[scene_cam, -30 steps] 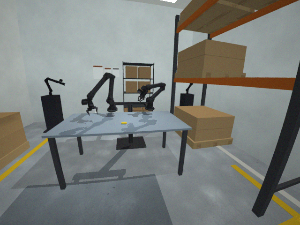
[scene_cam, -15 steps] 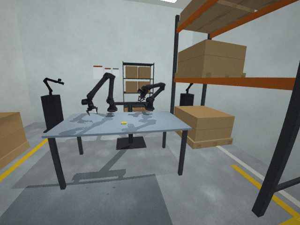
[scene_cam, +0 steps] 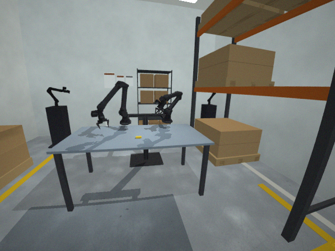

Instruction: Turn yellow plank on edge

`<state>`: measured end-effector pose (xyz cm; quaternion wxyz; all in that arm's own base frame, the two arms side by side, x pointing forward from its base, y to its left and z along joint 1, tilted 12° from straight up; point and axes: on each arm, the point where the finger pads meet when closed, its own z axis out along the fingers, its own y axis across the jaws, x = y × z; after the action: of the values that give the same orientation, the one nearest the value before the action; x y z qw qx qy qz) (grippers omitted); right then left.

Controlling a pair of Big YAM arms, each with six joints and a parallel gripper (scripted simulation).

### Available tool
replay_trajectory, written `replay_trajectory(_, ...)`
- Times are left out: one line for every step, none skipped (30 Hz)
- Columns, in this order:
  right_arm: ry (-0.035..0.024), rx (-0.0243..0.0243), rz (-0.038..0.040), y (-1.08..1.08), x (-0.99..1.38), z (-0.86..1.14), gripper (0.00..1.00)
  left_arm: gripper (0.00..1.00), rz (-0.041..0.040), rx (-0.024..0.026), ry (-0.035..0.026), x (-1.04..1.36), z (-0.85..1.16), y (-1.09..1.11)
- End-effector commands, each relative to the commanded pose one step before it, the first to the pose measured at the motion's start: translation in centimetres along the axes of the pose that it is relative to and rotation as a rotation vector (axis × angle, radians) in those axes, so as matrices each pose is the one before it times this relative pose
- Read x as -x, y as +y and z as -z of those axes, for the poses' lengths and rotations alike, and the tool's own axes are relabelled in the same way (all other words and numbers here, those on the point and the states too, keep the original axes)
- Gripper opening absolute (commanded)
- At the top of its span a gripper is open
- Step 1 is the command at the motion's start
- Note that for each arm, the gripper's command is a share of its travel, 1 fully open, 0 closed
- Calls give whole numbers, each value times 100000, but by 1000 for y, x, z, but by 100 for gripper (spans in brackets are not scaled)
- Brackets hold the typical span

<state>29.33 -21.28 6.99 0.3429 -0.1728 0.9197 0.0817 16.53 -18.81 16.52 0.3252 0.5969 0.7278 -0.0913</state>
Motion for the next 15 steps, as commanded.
replay_trajectory(-694,-1917,1651,-934,756,513,100,100,5166,6951,-4273,2363,1370,3022)
replay_trajectory(0,0,0,0,0,0,100,100,1468,1393,-31,53,61,552)
replay_trajectory(0,0,0,0,0,0,100,100,1520,1454,-33,56,62,577)
replay_trajectory(0,0,0,0,0,0,100,100,1572,1516,-34,58,62,602)
replay_trajectory(0,0,0,0,0,0,100,100,1622,1577,-36,60,63,628)
replay_trajectory(0,0,0,0,0,0,100,100,1671,1639,-38,63,63,653)
replay_trajectory(0,0,0,0,0,0,100,100,1718,1701,-40,65,63,679)
replay_trajectory(0,0,0,0,0,0,100,100,1764,1763,-42,67,63,705)
replay_trajectory(0,0,0,0,0,0,100,100,1808,1825,-44,70,63,731)
replay_trajectory(0,0,0,0,0,0,100,100,1850,1886,-47,72,62,757)
replay_trajectory(0,0,0,0,0,0,100,100,1890,1948,-50,75,61,783)
replay_trajectory(0,0,0,0,0,0,100,100,1928,2009,-53,77,60,809)
replay_trajectory(0,0,0,0,0,0,100,100,0,0,0,0,0,0)
replay_trajectory(0,0,0,0,0,0,100,100,0,0,0,0,0,0)
replay_trajectory(0,0,0,0,0,0,100,100,1964,2069,-56,80,59,835)
